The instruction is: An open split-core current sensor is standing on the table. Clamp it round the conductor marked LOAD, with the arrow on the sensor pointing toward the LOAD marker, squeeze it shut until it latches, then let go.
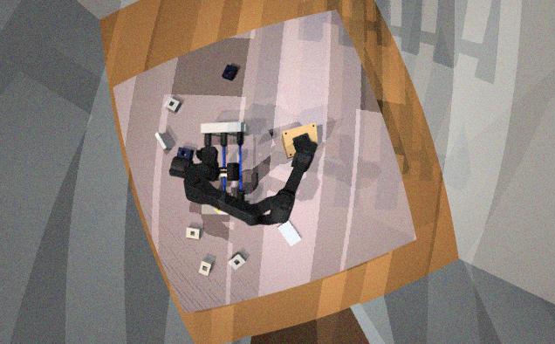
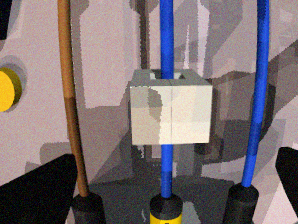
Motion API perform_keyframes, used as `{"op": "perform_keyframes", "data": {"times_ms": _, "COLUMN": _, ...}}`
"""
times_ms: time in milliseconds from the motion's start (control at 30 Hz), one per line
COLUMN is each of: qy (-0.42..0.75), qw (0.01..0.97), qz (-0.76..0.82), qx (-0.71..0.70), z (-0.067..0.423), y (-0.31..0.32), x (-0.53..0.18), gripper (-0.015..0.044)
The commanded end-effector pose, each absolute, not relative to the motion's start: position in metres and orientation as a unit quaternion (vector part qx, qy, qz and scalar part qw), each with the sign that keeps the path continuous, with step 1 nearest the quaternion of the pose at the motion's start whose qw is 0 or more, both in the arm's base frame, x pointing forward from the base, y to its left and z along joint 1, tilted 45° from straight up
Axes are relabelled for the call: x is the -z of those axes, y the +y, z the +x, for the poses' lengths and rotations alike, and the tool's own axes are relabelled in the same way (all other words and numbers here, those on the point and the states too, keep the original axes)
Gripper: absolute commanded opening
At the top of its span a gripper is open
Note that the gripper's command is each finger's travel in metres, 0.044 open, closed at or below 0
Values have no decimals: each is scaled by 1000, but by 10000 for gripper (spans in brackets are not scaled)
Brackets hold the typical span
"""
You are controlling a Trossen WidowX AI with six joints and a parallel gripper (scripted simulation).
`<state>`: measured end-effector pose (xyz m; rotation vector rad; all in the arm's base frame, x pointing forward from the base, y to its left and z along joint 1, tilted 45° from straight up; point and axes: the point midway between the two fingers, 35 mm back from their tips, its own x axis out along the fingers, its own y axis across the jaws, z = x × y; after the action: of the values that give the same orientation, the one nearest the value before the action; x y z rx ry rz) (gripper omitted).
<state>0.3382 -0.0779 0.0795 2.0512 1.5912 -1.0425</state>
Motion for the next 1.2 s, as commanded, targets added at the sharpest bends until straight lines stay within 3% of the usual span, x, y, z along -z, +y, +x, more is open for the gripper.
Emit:
{"op": "perform_keyframes", "data": {"times_ms": 0, "qy": 569, "qw": 218, "qz": 693, "qx": 386, "z": 335, "y": -61, "x": -86, "gripper": 440}}
{"op": "perform_keyframes", "data": {"times_ms": 200, "qy": 545, "qw": 429, "qz": 574, "qx": 435, "z": 314, "y": -9, "x": -118, "gripper": 440}}
{"op": "perform_keyframes", "data": {"times_ms": 467, "qy": 414, "qw": 651, "qz": 489, "qx": 408, "z": 287, "y": 30, "x": -173, "gripper": 440}}
{"op": "perform_keyframes", "data": {"times_ms": 1067, "qy": 430, "qw": 640, "qz": 494, "qx": 402, "z": 288, "y": 33, "x": -173, "gripper": 440}}
{"op": "perform_keyframes", "data": {"times_ms": 1167, "qy": 459, "qw": 603, "qz": 504, "qx": 414, "z": 294, "y": 26, "x": -161, "gripper": 440}}
